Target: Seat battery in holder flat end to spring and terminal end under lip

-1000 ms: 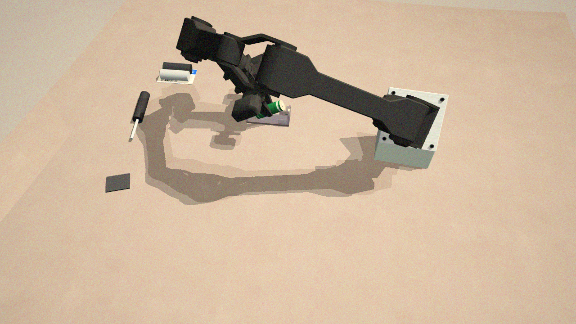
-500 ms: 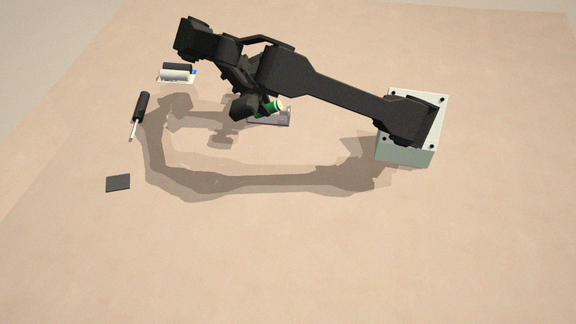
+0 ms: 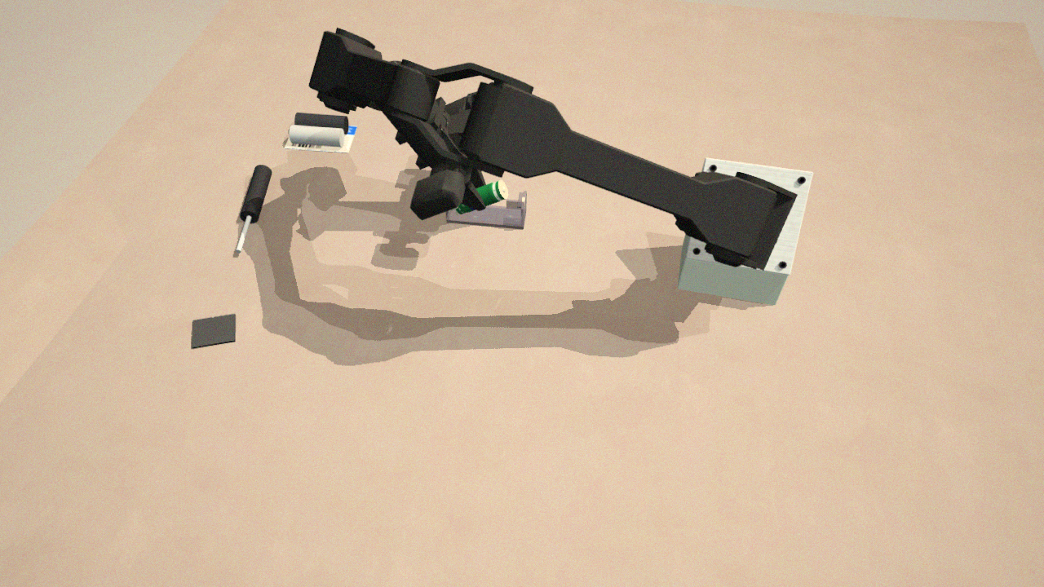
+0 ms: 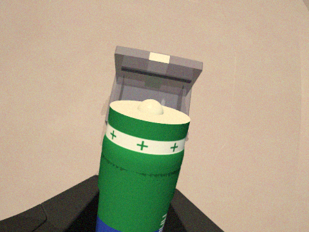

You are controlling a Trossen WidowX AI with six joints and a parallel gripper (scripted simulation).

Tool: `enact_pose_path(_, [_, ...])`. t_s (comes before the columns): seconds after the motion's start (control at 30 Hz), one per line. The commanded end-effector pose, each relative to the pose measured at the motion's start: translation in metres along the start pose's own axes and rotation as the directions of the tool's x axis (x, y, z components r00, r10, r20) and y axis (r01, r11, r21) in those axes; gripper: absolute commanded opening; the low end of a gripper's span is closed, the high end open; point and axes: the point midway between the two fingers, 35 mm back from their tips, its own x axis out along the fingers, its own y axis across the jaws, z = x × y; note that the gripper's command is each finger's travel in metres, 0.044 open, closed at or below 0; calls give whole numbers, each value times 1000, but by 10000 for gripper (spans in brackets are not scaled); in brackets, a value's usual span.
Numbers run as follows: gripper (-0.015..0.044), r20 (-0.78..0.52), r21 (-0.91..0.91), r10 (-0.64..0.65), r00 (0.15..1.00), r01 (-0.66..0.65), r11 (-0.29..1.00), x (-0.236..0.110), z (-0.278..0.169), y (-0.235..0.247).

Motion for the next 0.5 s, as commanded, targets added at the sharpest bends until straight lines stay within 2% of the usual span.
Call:
enact_pose_path(0.0, [87,-33,1,0,999,0,1000,0,-4,0])
enact_pose_path(0.47, [87,-97,7,6,995,-5,1000,3,-4,3])
